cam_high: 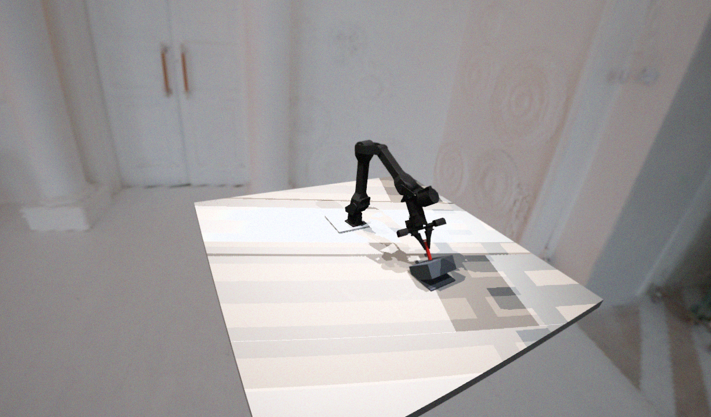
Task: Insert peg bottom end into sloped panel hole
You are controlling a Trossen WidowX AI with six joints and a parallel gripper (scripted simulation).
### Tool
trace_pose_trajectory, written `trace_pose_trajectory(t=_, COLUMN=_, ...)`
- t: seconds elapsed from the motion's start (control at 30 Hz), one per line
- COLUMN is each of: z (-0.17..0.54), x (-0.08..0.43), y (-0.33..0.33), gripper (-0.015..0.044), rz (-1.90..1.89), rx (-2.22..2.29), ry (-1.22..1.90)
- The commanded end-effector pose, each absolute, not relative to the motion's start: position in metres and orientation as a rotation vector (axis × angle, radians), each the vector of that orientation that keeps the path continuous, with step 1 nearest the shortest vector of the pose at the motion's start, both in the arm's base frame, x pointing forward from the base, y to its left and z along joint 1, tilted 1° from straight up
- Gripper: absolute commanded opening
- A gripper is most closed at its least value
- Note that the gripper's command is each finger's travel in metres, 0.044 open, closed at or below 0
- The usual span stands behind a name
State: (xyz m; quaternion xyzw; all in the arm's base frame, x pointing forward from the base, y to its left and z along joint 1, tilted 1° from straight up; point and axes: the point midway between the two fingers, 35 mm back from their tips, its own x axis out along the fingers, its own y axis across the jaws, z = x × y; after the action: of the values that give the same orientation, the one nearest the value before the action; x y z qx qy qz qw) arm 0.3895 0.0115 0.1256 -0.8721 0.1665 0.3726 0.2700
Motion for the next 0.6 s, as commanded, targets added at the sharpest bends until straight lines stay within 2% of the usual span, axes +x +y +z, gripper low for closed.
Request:
trace_pose_trajectory(t=0.0, z=0.1223, x=0.3913, y=0.0116, gripper=0.0000, rz=1.009, rx=-2.352, ry=0.445)
trace_pose_trajectory(t=0.57, z=0.1136, x=0.3989, y=0.0112, gripper=0.0000, rz=1.008, rx=-2.352, ry=0.445)
